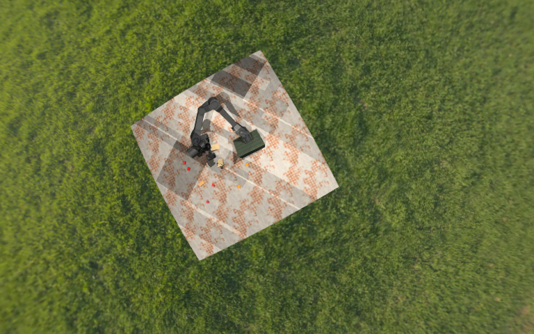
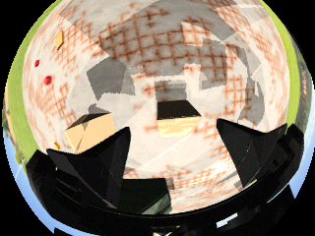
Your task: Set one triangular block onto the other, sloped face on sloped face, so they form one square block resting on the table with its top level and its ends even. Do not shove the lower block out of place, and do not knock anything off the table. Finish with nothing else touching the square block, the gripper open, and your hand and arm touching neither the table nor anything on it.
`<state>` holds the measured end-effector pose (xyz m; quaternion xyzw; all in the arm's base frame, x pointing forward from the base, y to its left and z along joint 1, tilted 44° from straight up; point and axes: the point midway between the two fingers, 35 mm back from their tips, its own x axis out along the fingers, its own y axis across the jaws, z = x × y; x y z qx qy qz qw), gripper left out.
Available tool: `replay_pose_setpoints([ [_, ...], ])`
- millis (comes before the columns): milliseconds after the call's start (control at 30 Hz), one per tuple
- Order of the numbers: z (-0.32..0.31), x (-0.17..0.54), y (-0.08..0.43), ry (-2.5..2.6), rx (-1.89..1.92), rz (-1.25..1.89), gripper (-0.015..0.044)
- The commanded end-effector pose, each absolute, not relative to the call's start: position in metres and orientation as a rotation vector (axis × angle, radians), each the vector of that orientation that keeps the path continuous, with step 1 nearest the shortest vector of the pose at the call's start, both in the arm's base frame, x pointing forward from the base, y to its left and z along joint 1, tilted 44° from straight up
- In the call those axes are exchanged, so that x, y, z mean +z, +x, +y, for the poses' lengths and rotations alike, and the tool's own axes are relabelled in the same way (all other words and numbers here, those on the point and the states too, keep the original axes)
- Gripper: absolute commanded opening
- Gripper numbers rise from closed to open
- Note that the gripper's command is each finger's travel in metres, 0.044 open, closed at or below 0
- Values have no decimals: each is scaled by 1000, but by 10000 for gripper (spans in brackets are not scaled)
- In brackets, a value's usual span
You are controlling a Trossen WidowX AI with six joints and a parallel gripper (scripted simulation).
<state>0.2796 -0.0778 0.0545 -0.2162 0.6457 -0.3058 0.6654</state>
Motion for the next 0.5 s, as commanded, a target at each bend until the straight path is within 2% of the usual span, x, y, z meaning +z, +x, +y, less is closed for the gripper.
replay_pose_setpoints([
  [0,-84,49,278,-496,-691,1459,440],
  [467,-99,33,273,-498,-694,1459,440],
])
